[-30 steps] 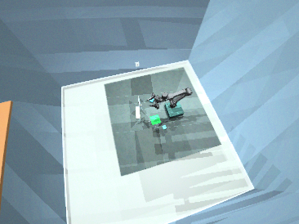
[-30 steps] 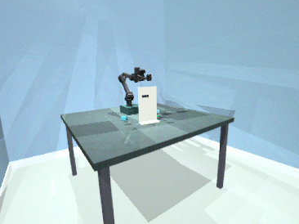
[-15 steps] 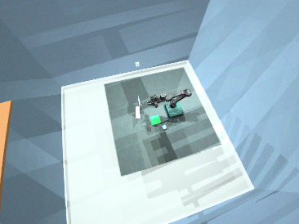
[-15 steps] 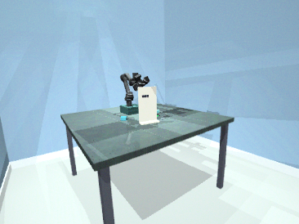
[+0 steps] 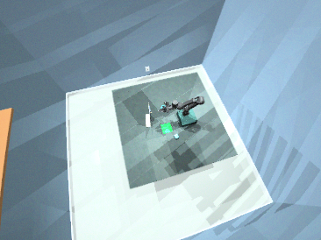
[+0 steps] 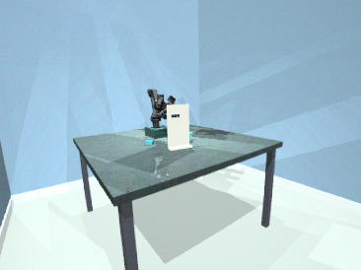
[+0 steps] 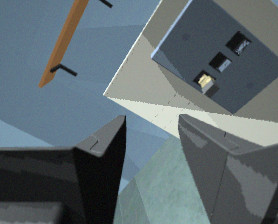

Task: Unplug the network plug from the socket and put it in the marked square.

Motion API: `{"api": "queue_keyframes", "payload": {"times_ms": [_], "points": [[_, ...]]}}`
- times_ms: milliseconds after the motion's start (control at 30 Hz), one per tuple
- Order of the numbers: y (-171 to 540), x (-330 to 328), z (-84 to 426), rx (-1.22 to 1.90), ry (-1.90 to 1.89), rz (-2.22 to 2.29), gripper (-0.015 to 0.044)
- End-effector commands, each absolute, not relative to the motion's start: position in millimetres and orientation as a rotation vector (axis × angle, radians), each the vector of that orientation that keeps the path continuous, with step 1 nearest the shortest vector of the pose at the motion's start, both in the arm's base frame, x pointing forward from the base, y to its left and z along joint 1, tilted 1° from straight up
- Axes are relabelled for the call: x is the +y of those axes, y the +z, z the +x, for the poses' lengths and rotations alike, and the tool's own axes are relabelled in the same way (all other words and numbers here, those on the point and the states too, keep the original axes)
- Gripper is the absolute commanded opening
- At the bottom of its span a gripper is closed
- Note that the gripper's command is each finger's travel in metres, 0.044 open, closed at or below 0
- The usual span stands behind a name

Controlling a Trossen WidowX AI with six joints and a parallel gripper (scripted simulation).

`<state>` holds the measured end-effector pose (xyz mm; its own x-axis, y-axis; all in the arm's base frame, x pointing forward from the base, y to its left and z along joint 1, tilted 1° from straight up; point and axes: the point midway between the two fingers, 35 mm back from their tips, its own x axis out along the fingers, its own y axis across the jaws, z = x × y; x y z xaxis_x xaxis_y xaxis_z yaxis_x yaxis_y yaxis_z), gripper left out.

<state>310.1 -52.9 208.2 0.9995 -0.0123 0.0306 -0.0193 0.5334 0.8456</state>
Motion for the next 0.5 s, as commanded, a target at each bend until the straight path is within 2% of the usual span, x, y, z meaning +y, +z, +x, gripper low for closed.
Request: {"api": "queue_keyframes", "payload": {"times_ms": [0,467], "points": [[192.3,-55.4,304.4,-0.019,0.007,1.129,0.0156],[154.2,-59.8,273.4,-0.002,0.030,1.579,0.0156]]}}
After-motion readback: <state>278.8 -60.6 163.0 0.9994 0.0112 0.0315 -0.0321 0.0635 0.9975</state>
